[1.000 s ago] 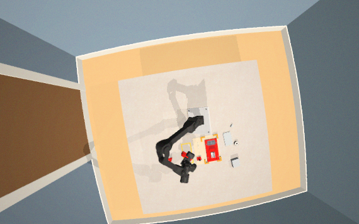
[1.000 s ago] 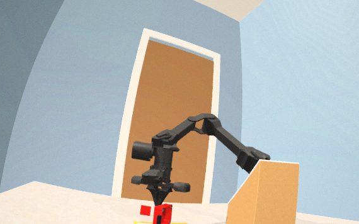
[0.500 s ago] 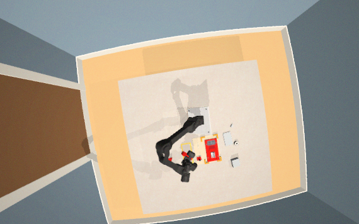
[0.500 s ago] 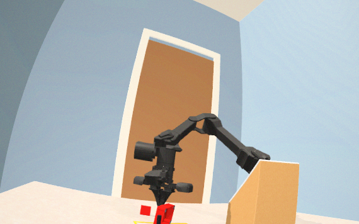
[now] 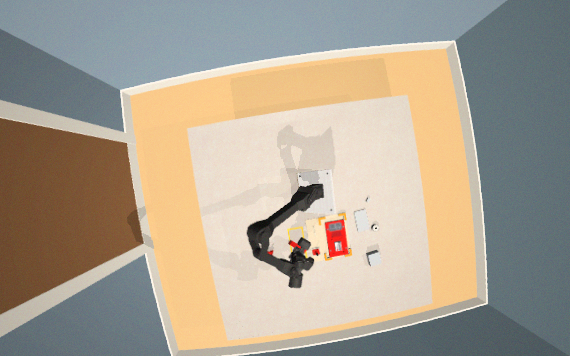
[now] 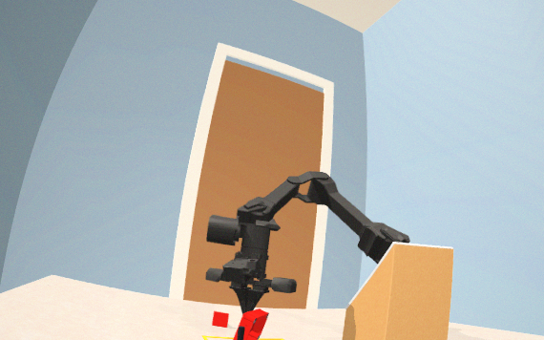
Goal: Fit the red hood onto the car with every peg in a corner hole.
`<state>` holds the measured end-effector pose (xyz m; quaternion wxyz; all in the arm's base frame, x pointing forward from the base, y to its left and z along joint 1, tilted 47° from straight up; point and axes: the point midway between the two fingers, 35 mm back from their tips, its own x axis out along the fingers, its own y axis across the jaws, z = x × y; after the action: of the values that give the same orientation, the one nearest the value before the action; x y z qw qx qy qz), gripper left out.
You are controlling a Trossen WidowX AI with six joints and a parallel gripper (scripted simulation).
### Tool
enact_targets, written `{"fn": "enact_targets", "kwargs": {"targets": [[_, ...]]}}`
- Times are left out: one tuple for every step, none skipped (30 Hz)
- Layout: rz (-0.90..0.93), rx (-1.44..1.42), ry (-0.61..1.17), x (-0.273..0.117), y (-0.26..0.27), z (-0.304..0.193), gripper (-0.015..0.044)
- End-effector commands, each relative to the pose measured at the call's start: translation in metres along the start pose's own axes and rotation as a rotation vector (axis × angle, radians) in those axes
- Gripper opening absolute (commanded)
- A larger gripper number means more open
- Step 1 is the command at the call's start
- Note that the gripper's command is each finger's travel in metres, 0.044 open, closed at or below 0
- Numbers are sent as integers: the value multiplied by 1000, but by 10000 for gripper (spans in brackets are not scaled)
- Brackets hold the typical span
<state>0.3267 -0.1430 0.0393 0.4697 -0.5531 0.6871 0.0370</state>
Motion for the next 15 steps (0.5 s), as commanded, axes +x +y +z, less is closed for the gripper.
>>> {"fn": "enact_targets", "kwargs": {"targets": [[3, 0, 4, 1, 5, -1, 0], [3, 0, 4, 1, 6, -1, 0], [3, 0, 4, 1, 6, -1, 0], [3, 0, 4, 1, 7, -1, 0], [3, 0, 4, 1, 8, -1, 0], [3, 0, 4, 1, 8, -1, 0], [3, 0, 4, 1, 9, -1, 0], [3, 0, 4, 1, 9, -1, 0], [3, 0, 4, 1, 10, -1, 0], [3, 0, 4, 1, 11, -1, 0], [3, 0, 4, 1, 11, -1, 0], [3, 0, 4, 1, 12, -1, 0], [3, 0, 4, 1, 12, -1, 0], [3, 0, 4, 1, 13, -1, 0], [3, 0, 4, 1, 14, -1, 0]]}}
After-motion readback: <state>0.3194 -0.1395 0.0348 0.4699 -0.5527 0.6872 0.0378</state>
